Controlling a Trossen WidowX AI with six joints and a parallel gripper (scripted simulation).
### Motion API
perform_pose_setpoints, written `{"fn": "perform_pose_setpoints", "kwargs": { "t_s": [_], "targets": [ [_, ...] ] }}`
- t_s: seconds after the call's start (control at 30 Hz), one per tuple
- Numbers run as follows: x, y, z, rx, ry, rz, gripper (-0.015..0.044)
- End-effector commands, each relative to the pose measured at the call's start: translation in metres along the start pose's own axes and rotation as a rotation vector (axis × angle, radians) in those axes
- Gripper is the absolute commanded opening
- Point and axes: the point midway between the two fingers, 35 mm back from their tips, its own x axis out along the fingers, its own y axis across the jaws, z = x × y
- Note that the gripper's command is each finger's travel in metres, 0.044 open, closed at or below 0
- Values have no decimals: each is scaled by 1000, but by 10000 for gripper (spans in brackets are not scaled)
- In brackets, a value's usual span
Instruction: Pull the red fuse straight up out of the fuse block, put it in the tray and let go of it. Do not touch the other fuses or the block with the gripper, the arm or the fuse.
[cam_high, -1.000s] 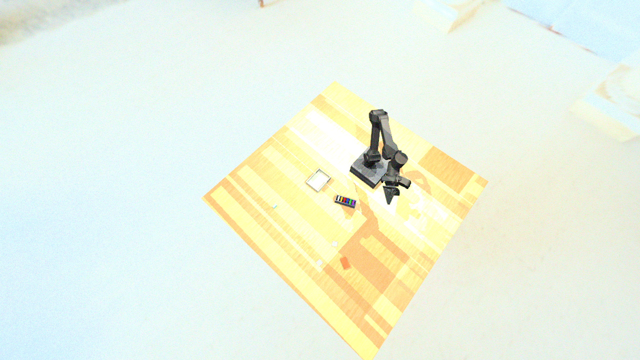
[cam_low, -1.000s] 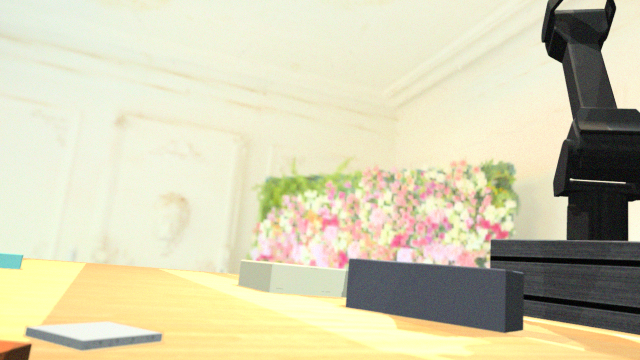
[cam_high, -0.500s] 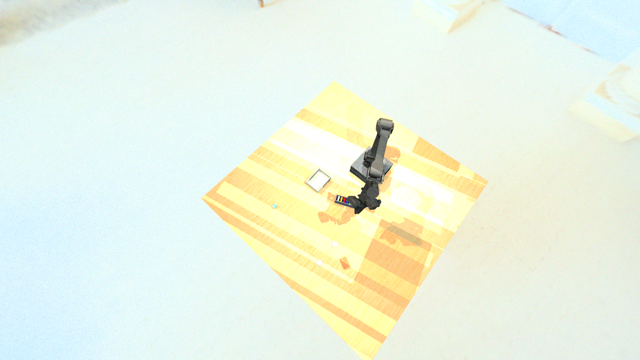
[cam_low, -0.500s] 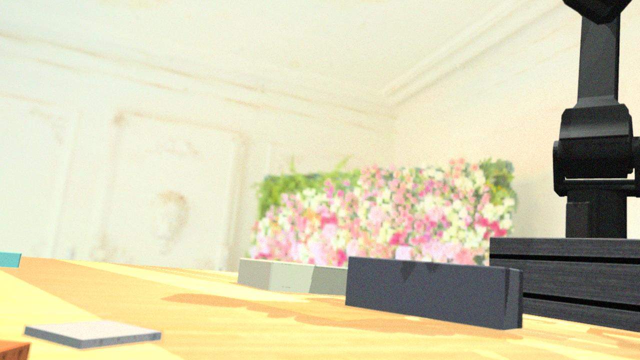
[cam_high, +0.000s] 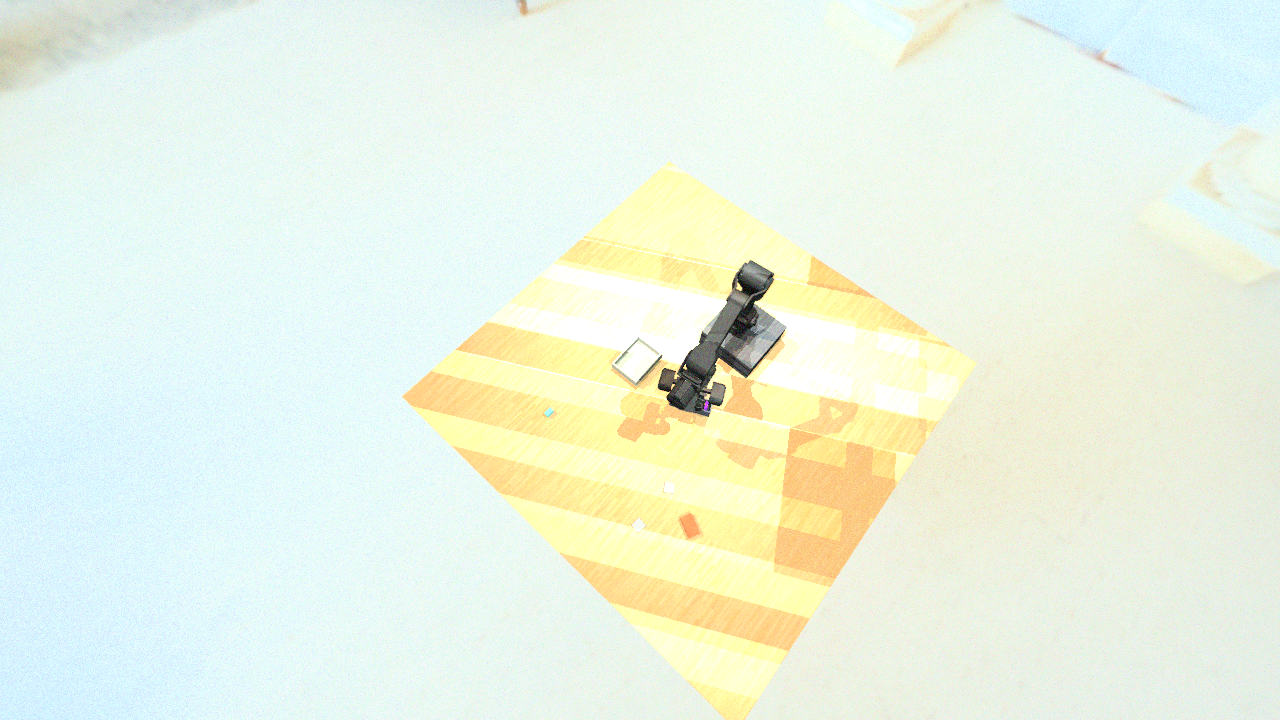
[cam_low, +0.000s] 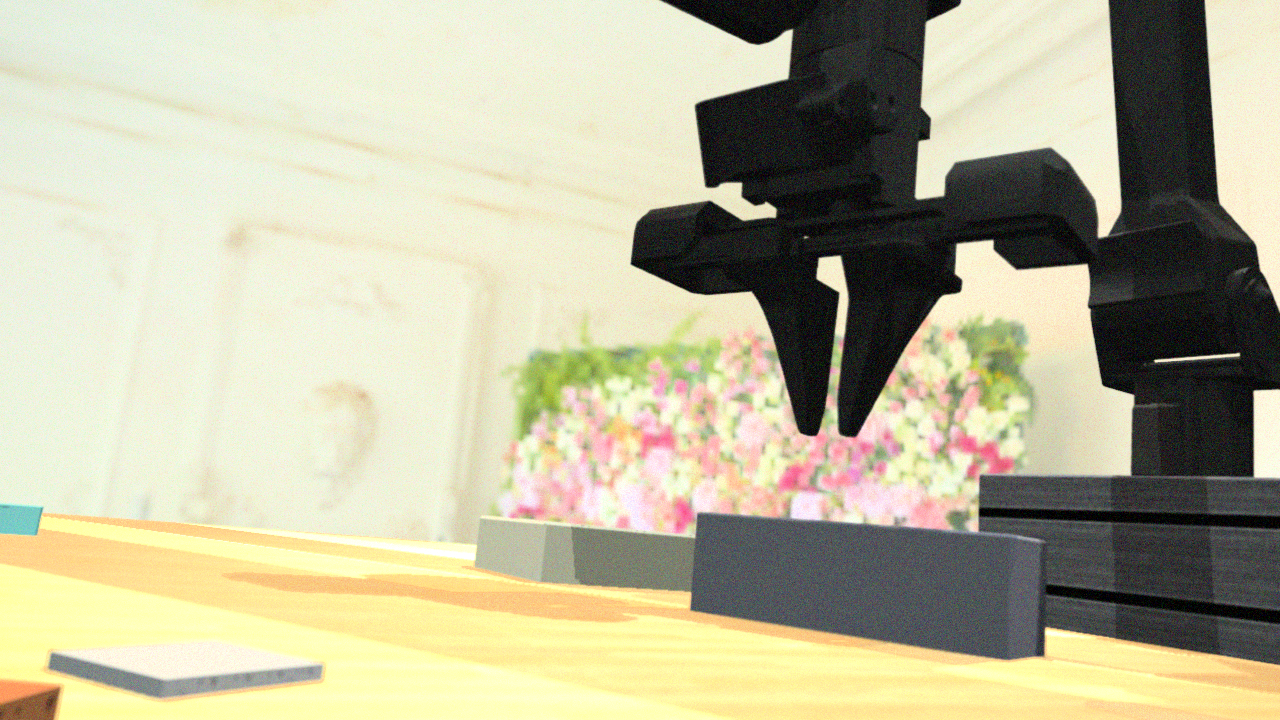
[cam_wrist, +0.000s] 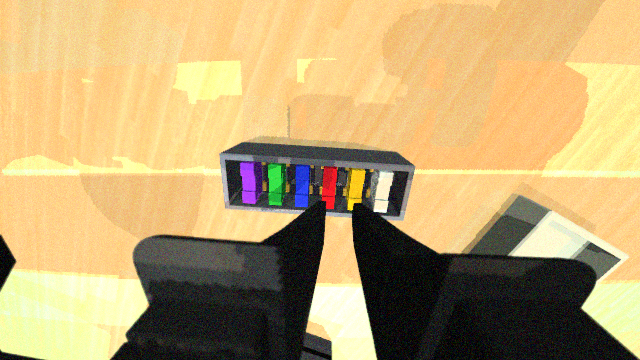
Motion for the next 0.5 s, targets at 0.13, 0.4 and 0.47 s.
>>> {"fn": "perform_pose_setpoints", "kwargs": {
  "t_s": [0.13, 0.4, 0.47],
  "targets": [
    [3, 3, -2, 16, 11, 16, 67],
    [11, 3, -2, 16, 11, 16, 67],
    [13, 3, -3, 16, 11, 16, 67]
  ]
}}
